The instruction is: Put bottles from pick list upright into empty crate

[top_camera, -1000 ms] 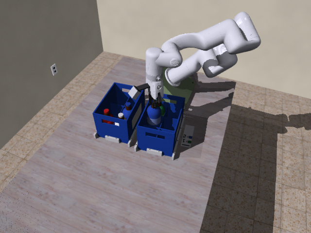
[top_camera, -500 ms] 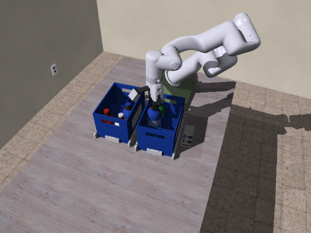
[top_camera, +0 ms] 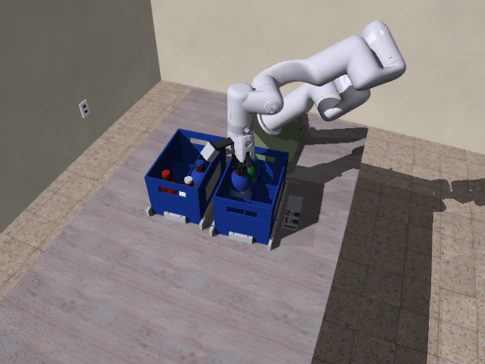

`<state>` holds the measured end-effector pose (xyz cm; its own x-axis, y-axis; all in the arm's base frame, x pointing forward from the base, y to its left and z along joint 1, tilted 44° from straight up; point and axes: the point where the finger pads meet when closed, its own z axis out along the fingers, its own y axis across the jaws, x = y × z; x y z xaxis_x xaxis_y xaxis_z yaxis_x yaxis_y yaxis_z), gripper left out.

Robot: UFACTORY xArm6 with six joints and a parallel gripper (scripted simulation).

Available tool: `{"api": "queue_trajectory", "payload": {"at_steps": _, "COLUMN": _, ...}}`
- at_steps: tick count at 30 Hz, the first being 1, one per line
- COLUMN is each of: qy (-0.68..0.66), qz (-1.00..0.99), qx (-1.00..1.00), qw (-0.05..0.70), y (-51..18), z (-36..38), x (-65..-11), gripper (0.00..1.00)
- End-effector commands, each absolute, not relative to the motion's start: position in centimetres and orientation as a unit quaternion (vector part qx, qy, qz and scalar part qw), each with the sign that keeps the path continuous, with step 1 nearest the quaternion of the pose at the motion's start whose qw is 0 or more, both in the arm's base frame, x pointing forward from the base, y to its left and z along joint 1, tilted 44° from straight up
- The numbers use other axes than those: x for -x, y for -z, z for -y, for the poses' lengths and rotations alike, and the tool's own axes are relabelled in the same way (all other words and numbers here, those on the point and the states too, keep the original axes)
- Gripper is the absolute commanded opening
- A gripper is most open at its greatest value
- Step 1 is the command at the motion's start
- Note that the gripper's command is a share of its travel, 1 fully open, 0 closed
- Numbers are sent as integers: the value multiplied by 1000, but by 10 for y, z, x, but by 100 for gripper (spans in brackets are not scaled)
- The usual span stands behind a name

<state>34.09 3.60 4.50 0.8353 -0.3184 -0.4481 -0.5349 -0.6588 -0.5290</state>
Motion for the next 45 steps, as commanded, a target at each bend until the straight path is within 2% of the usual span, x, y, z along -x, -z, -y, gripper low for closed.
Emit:
{"api": "queue_trajectory", "payload": {"at_steps": 1, "qy": -158, "qz": -238, "qx": 897, "qw": 337, "y": -44, "z": -37, "x": -342, "gripper": 0}}
{"api": "queue_trajectory", "payload": {"at_steps": 45, "qy": -158, "qz": -238, "qx": 897, "qw": 338, "y": -29, "z": -51, "x": -339, "gripper": 0}}
